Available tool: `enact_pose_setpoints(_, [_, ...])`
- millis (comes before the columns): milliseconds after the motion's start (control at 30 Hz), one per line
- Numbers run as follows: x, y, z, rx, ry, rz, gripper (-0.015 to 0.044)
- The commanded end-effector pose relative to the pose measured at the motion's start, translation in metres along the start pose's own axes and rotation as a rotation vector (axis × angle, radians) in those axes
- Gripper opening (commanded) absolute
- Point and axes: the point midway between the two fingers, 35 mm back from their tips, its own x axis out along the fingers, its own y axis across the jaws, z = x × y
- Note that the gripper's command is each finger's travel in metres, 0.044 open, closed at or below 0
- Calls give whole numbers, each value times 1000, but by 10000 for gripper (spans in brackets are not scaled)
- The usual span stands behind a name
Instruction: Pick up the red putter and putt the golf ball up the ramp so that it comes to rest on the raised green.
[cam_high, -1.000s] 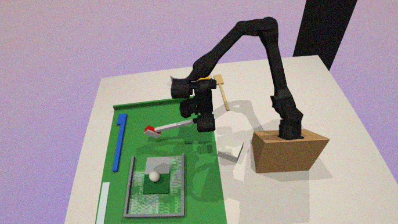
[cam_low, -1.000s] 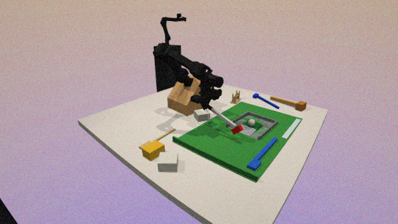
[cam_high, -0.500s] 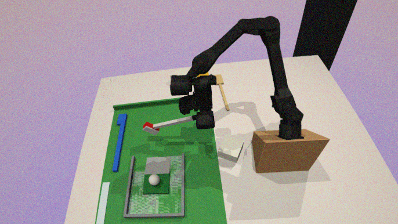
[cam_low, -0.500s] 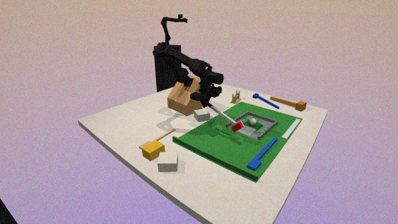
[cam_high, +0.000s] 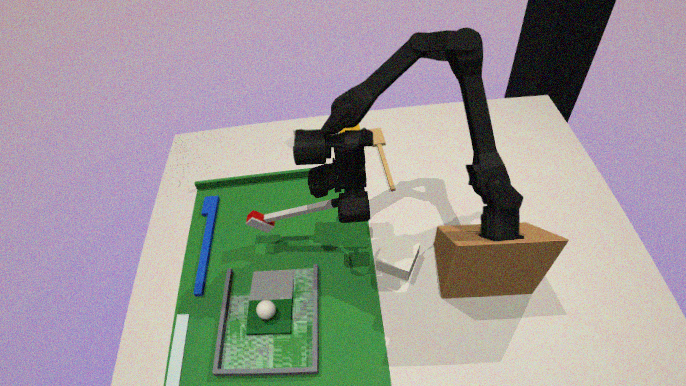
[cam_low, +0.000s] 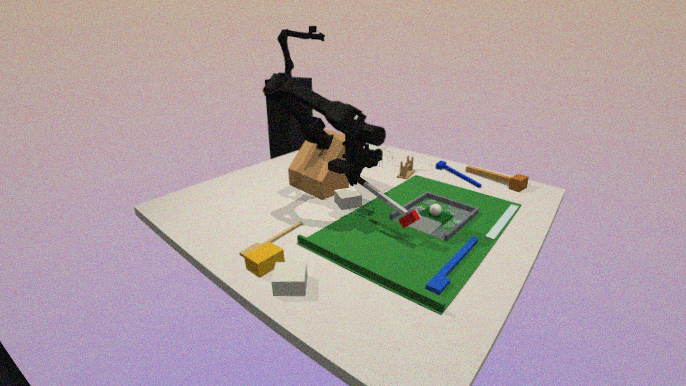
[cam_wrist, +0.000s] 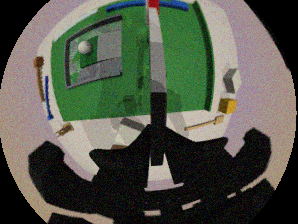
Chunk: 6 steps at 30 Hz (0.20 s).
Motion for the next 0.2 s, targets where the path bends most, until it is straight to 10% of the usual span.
enact_pose_setpoints(0, [0,0,0,-2,-2,0,0])
enact_pose_setpoints(167, [0,0,0,-2,-2,0,0])
